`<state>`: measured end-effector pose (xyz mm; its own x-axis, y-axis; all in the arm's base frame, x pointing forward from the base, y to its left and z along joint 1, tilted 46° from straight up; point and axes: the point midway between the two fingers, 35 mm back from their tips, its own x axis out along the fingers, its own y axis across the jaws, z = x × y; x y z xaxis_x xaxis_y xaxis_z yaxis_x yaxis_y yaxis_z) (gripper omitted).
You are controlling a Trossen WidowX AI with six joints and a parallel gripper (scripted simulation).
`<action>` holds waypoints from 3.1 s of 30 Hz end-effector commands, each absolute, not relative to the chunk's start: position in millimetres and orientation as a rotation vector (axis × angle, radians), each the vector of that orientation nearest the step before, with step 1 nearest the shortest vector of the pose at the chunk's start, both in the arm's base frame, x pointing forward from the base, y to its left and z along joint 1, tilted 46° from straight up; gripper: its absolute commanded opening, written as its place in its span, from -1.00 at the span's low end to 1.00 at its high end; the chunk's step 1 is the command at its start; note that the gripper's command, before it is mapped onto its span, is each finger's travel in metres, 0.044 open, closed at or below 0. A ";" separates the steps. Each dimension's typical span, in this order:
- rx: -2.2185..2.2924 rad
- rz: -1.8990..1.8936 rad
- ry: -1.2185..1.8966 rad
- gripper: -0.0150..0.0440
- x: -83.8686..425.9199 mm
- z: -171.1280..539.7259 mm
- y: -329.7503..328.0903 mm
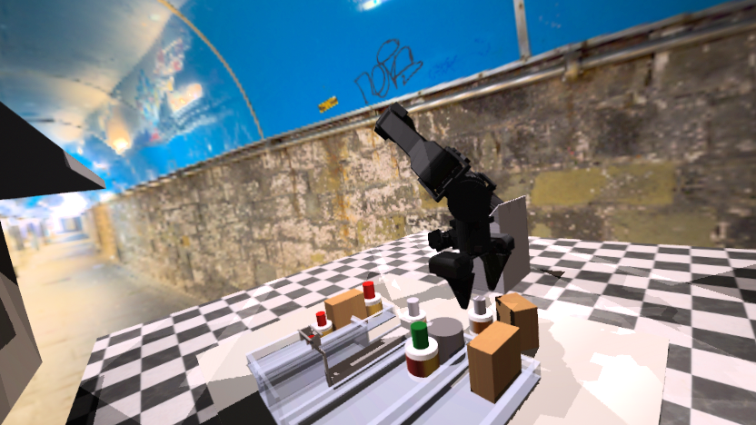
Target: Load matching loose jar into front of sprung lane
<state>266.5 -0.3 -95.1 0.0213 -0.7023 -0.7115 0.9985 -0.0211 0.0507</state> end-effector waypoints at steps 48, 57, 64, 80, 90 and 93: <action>0.647 -1.488 0.581 -0.49 264.8 -119.0 -23.9; 0.646 -1.489 0.592 -0.49 265.3 -87.7 15.0; 0.645 -1.487 0.587 -0.49 259.7 -66.7 40.9; 0.478 -1.399 0.746 -0.49 264.0 -54.8 34.3; 0.273 -1.272 0.920 -0.49 272.0 -49.6 16.9; 0.211 -1.231 0.968 -0.49 274.1 -48.0 11.5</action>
